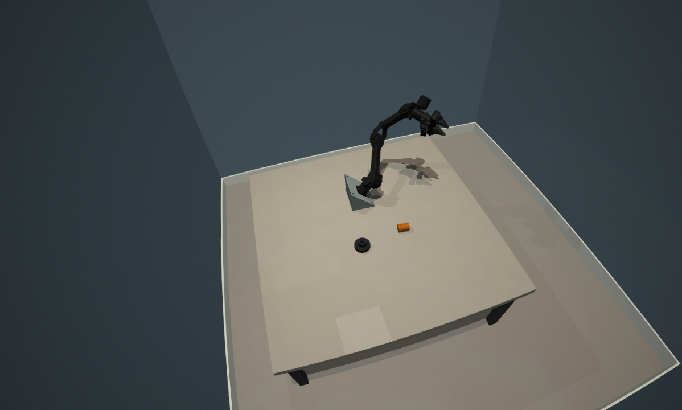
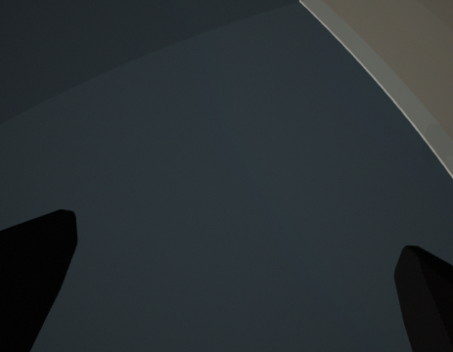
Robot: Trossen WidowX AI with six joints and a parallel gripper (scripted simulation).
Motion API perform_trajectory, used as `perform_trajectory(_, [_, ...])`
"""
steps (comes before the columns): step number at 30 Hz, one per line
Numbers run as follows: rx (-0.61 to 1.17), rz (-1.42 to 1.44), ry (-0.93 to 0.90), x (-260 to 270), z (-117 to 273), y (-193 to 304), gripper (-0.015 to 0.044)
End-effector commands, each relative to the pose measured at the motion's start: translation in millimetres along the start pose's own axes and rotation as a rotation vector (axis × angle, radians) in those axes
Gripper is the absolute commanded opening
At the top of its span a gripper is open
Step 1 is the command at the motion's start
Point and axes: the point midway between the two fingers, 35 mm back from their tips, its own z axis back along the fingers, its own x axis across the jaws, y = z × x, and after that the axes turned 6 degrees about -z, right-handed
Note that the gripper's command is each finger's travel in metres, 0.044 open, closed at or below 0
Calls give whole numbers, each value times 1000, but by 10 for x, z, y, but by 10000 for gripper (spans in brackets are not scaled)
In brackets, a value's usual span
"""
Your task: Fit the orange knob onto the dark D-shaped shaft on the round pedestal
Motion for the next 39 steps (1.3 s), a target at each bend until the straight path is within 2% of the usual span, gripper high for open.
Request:
perform_trajectory(1, [-167, 15, 40, 181, -478, -526, 440])
perform_trajectory(7, [-324, 78, 163, 267, -953, -1218, 440])
perform_trajectory(10, [-437, 80, 237, 306, -1167, -1714, 440])
perform_trajectory(17, [-642, 51, 425, 285, -1395, -2792, 440])
perform_trajectory(24, [-800, -39, 667, 88, -1311, -3895, 440])
perform_trajectory(31, [-868, -218, 943, -318, -901, -4842, 440])
perform_trajectory(39, [-867, -256, 986, -412, -815, -4968, 440])
